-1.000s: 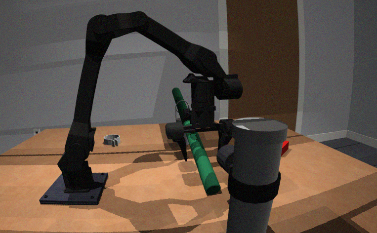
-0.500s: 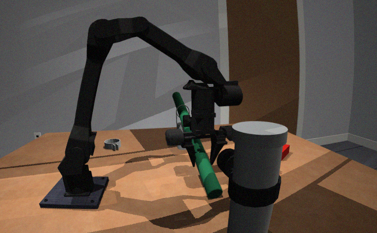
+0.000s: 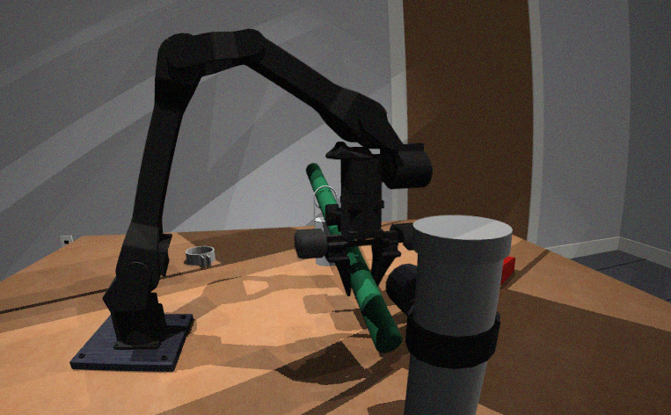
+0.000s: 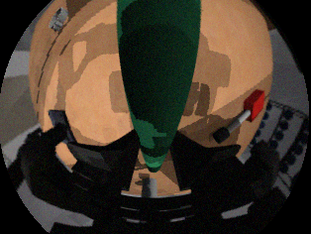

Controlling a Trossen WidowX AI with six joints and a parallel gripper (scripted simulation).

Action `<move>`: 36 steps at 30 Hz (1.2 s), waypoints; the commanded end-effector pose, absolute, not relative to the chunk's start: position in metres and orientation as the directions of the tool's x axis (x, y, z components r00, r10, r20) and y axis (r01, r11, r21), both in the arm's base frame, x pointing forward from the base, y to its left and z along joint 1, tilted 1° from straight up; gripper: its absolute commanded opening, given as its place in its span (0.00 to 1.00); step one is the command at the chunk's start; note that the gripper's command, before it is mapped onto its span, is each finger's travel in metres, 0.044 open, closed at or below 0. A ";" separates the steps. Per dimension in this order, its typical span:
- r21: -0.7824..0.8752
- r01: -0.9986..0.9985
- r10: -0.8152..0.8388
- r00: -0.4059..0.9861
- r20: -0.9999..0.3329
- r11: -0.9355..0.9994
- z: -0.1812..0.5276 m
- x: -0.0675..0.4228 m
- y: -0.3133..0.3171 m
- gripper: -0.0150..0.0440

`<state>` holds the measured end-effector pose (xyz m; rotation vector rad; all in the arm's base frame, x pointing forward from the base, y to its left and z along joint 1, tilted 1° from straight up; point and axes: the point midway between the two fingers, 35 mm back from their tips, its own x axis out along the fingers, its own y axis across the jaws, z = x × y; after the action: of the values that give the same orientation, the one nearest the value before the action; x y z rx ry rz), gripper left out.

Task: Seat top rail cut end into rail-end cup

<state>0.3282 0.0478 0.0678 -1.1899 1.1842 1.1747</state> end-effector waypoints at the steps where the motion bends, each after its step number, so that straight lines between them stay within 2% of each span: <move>1: -0.036 -0.999 0.015 0.037 -0.999 0.027 0.073 0.328 0.047 0.25; 17: -0.035 -0.998 -0.252 0.021 -0.967 0.050 0.138 0.319 0.012 0.25; 36: -0.017 -0.999 -0.241 0.005 -0.970 0.049 0.133 0.318 0.014 0.25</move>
<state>0.3175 0.0138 0.1319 -1.3511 1.4021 1.0377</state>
